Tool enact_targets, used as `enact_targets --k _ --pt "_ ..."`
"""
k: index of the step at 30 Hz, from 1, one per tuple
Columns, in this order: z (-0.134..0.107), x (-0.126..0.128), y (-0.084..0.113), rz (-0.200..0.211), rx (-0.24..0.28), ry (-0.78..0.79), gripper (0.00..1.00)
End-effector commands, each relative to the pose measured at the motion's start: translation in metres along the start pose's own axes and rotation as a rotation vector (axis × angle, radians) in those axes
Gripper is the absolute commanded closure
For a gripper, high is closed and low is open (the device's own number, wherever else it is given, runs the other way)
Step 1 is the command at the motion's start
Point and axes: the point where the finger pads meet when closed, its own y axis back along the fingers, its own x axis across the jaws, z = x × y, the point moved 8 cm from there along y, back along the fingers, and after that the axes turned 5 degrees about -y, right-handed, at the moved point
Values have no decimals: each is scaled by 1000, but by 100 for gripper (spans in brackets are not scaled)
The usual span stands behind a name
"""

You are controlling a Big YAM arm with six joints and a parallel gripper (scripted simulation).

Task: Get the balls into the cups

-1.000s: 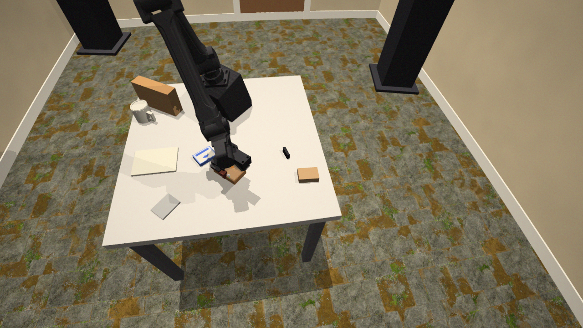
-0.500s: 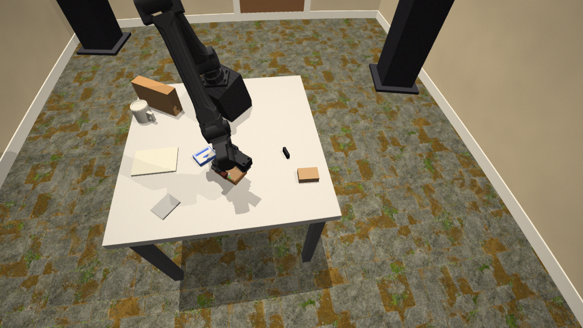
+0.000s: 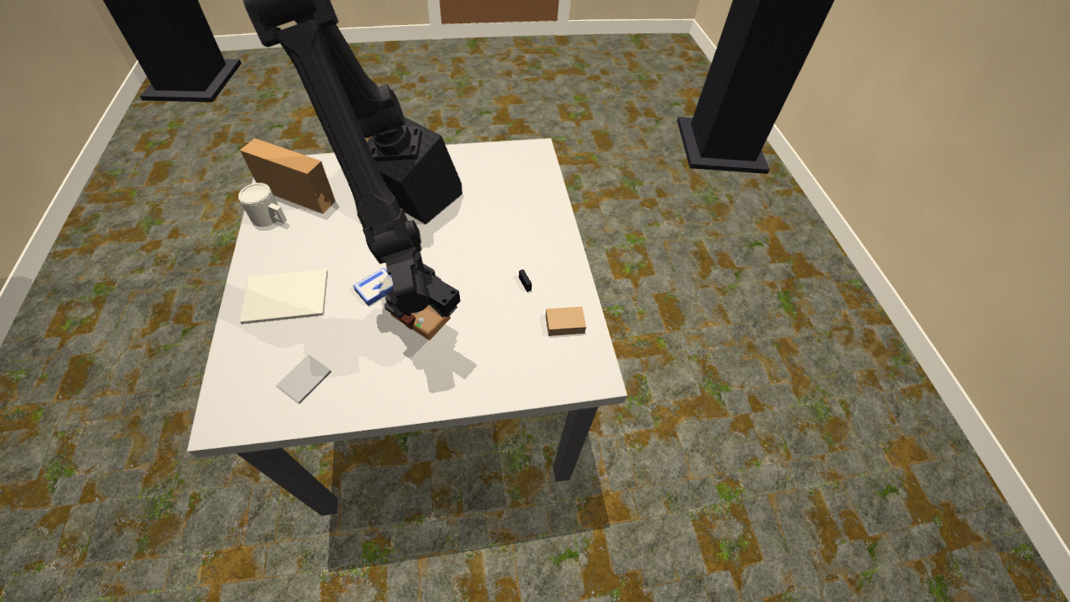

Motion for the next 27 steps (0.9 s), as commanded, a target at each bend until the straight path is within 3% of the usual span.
enact_targets --k 1,2,3,5,10,11,14,17,20,22,27 --pt "16 0 7 -36 -40 3 30" --pt "24 -7 11 -46 -47 -3 30" --pt "21 -3 6 -27 -13 4 30" --pt "23 -3 6 -28 0 4 30" --pt "18 0 11 -31 5 4 30" --pt "15 1 13 -56 -25 11 30" --pt "6 -7 11 -50 -43 -5 30" --pt "19 -9 5 -19 16 -12 30" --pt "18 -18 12 -6 -3 -10 30" --pt "18 -16 4 25 31 -14 30" --pt "7 -11 11 29 20 1 30"
